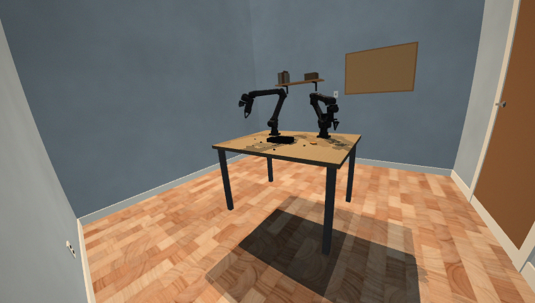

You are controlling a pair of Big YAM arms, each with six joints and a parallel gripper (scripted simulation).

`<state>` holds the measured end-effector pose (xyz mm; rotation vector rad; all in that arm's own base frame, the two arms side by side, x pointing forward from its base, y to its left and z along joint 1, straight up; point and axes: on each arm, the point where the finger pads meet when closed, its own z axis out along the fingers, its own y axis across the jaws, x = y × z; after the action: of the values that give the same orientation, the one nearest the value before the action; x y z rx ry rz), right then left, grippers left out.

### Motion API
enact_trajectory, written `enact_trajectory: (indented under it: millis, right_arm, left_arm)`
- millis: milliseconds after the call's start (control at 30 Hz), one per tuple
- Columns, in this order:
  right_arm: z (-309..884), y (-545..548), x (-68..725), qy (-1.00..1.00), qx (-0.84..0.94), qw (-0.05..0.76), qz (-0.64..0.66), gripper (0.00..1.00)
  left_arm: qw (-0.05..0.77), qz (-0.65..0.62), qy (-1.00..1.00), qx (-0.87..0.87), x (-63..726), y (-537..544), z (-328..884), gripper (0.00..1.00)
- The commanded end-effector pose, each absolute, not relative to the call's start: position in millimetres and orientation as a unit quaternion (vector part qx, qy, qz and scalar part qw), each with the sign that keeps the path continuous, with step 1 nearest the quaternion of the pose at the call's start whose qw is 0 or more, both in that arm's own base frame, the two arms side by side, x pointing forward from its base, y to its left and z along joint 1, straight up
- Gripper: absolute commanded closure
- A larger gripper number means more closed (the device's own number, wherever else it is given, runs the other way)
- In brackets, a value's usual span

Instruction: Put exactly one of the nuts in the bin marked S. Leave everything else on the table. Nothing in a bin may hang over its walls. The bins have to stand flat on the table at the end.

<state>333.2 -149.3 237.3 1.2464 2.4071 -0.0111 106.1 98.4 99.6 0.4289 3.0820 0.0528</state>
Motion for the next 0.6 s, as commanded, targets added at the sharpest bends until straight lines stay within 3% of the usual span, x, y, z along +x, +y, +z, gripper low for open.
enact_trajectory:
  millis: [0, 567]
  right_arm:
    - [263, -126, 362, 0.878, 0.426, 0.219, 0.012, 0.91]
    - [258, -6, 411, 0.941, 0.305, 0.144, 0.030, 0.91]
  left_arm:
    - [0.017, 0.019, 0.991, 0.131, 106, 101, 102, 0.00]
    - [0.017, 0.019, 0.991, 0.131, 106, 101, 102, 0.00]
